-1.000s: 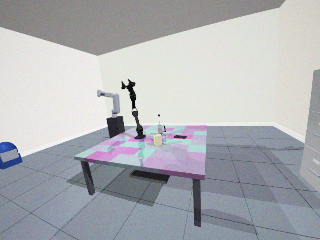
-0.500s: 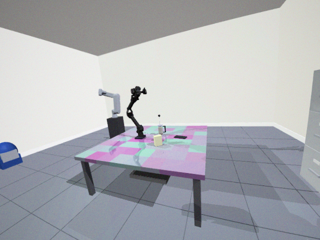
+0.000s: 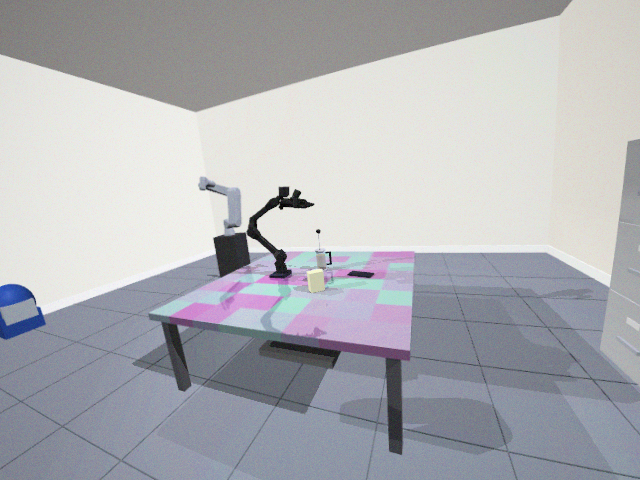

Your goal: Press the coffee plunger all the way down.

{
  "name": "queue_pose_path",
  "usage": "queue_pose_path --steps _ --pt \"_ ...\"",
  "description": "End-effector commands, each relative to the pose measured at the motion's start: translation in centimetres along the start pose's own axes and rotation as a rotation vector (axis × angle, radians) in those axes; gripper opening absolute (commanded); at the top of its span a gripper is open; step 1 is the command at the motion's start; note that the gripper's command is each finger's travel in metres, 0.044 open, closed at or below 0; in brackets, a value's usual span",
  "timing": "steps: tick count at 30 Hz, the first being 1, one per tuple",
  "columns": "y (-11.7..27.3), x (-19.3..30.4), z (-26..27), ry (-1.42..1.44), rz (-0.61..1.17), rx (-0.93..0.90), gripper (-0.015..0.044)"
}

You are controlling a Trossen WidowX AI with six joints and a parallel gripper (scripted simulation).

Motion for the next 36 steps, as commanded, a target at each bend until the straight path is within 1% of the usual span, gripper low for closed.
queue_pose_path --steps 1,4,6,11,17,36 --pt "-0.1 3.6 3.7 0.003 0.177 -0.196 0.044" --pt "0.6 6.3 6.1 0.024 0.315 -0.329 0.044" --pt "0.9 7.4 6.9 0.038 0.374 -0.381 0.044" --pt "0.7 8.9 7.1 0.039 0.382 -0.386 0.044" --pt "-0.1 13.2 7.4 0.036 0.382 -0.379 0.044" --pt "-2.1 14.1 8.2 0.036 0.38 -0.379 0.044"
Point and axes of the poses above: the point midway between the two fingers, 35 mm back from their tips, its own y axis back along the fingers, its own z axis across the jaws, x = y × z, the point moved 6 cm from there along y, back along the fingers, and after that the axes turned 3 degrees about -y, right-handed, at the moved point
